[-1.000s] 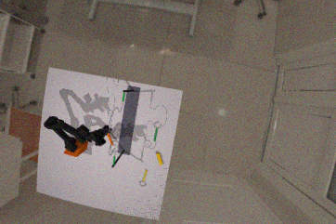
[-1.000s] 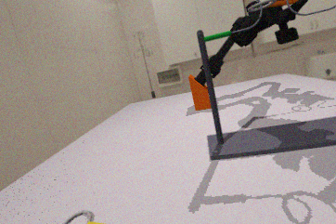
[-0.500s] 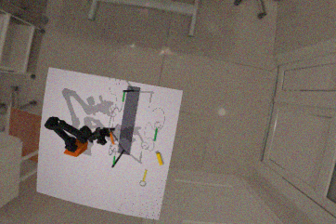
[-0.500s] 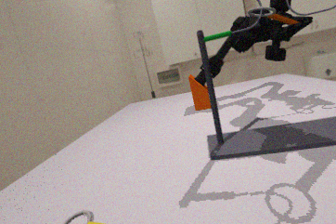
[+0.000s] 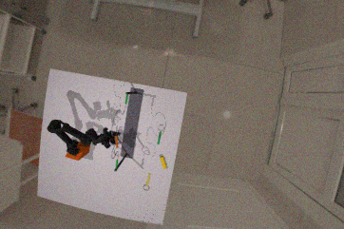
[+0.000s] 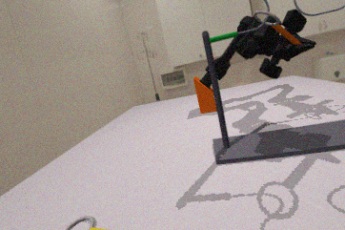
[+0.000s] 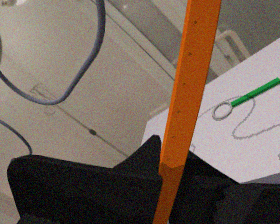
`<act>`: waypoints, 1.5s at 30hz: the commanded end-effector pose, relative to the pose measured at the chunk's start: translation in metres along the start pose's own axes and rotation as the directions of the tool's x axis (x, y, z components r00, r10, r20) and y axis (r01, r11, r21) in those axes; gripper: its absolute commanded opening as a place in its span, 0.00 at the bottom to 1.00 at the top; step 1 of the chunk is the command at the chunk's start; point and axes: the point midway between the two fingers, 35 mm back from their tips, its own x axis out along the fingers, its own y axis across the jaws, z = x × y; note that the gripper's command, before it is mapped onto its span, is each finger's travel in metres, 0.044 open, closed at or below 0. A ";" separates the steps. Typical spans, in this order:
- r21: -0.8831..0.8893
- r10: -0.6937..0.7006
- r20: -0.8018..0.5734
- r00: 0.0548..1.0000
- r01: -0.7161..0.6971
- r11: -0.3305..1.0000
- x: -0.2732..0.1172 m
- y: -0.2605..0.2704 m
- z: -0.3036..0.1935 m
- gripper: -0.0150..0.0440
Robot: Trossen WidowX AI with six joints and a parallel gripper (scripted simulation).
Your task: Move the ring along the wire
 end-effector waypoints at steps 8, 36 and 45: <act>-0.217 -0.114 -0.018 0.993 0.107 0.970 -0.008 -0.041 0.004 0.00; -0.649 -0.333 0.026 0.943 0.270 0.712 -0.038 -0.116 0.045 0.00; -0.693 -0.357 0.040 0.933 0.283 0.663 -0.045 -0.127 0.057 0.00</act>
